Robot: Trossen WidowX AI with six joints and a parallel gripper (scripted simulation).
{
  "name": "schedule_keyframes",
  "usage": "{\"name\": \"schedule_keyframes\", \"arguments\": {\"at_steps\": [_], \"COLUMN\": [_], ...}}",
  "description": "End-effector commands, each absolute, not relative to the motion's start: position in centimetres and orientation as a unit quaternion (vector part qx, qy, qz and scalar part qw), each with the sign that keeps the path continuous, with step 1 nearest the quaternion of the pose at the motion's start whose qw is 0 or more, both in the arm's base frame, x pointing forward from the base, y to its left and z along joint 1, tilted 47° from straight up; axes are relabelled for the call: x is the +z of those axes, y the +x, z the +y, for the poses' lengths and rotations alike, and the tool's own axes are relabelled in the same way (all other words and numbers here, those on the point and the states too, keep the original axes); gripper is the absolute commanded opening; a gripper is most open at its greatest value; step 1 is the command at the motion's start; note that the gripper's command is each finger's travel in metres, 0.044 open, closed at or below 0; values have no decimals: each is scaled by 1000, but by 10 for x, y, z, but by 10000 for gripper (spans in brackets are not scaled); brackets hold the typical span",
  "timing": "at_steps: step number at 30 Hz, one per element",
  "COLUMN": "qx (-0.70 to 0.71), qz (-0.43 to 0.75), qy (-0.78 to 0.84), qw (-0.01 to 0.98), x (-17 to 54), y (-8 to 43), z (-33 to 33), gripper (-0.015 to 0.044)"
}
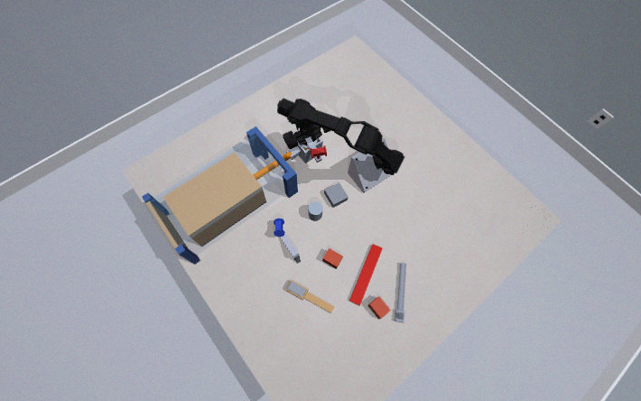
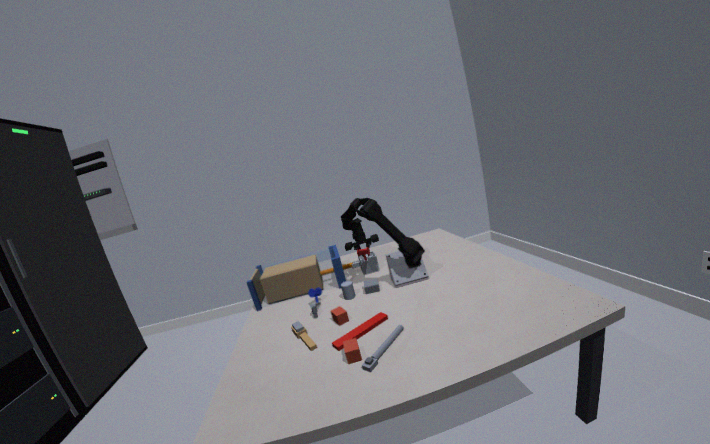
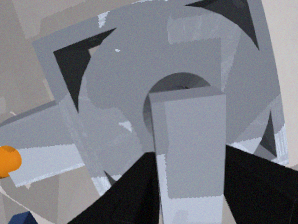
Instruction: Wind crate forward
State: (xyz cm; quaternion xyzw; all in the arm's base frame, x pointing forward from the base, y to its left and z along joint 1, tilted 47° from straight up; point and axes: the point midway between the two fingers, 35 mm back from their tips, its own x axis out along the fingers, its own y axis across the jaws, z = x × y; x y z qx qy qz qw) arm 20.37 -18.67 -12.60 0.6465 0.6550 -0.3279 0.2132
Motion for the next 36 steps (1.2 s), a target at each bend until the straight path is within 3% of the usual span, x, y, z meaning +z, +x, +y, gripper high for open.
{"name": "schedule_keyframes", "arguments": {"at_steps": [1,36], "qx": [-335,-314], "qz": [658,668], "qy": [642,633], "qw": [208,234], "x": [-130,-130], "y": [203,202], "z": [-185,-184], "gripper": [0,0]}}
